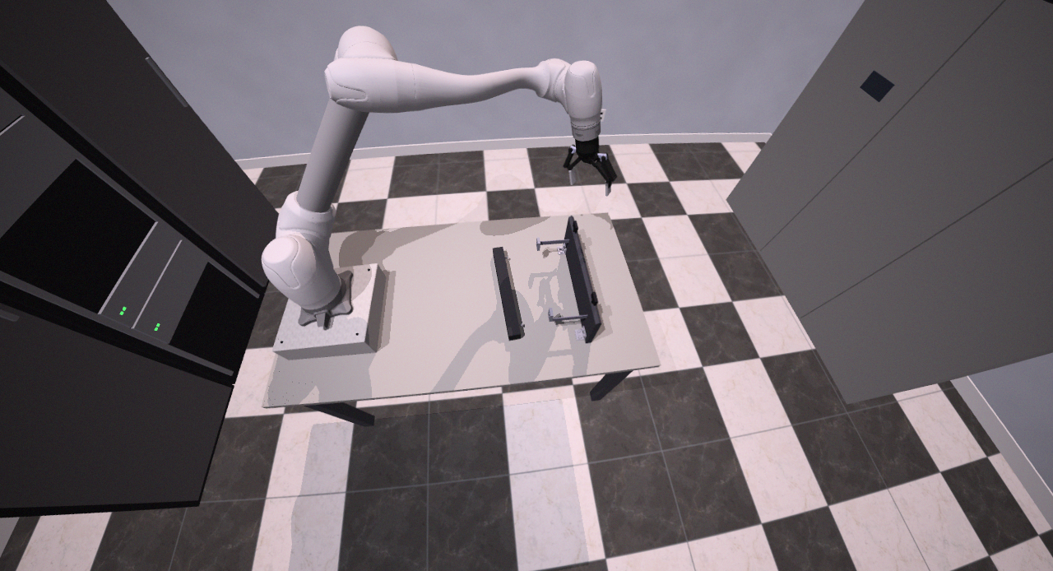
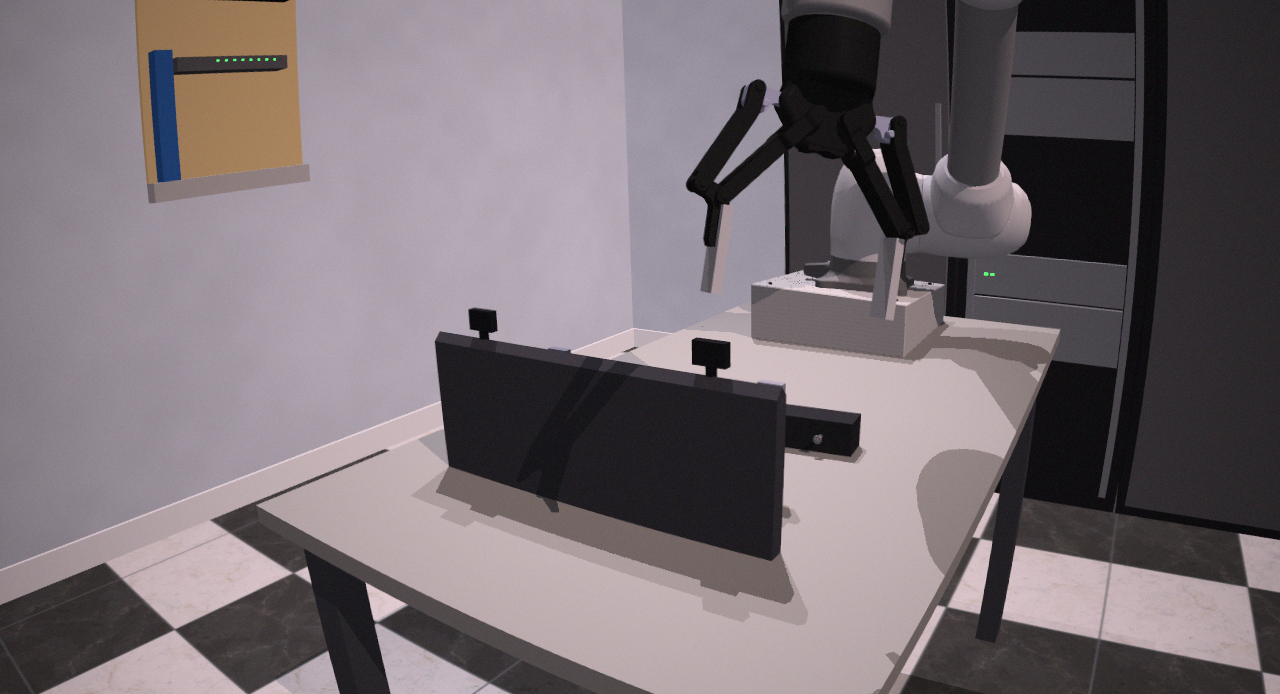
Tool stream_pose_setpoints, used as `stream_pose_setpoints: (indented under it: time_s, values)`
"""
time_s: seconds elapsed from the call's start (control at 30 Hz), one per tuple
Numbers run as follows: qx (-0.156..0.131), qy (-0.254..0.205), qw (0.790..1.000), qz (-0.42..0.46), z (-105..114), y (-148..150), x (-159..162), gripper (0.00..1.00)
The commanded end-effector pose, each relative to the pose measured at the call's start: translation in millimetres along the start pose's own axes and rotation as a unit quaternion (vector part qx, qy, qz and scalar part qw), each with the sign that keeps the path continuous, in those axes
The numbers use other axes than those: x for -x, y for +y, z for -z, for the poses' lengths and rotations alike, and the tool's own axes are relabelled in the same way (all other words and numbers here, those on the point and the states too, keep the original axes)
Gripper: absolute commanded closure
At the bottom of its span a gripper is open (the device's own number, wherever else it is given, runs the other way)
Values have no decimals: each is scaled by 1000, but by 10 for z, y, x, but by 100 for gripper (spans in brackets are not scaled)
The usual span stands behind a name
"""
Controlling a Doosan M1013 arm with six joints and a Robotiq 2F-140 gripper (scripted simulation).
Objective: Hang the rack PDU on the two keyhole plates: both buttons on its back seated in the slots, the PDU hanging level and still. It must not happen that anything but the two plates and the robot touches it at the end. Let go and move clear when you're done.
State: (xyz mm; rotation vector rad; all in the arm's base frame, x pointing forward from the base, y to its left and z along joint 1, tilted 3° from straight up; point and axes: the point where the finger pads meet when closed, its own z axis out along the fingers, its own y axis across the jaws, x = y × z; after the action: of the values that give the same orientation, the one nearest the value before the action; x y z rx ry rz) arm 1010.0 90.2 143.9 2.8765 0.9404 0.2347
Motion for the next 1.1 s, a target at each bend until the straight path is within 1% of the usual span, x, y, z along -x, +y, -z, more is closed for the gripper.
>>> stream_pose_setpoints:
  time_s: [0.0, 0.57, 0.63, 0.7, 0.8, 0.83, 0.87, 0.9, 0.93, 0.97, 1.0, 1.03, 1.07]
  values:
    - [0, 0, 1000, 0, 3, 0, 0, 0]
    - [0, 0, 1000, 0, 4, 1, 4, 0]
    - [-2, -2, 1000, 9, 28, 19, 85, 0]
    - [-7, -7, 999, 35, 102, 67, 339, 0]
    - [-25, -20, 994, 109, 286, 136, 1002, 0]
    - [-25, -20, 994, 109, 309, 146, 1085, 0]
    - [-34, -24, 989, 141, 366, 143, 1309, 0]
    - [-34, -24, 989, 141, 394, 151, 1413, 0]
    - [-44, -27, 983, 175, 446, 134, 1633, 0]
    - [-44, -27, 983, 175, 482, 137, 1763, 0]
    - [-54, -29, 976, 210, 523, 107, 1952, 0]
    - [-54, -29, 976, 210, 566, 102, 2116, 0]
    - [-54, -29, 976, 210, 566, 102, 2116, 0]
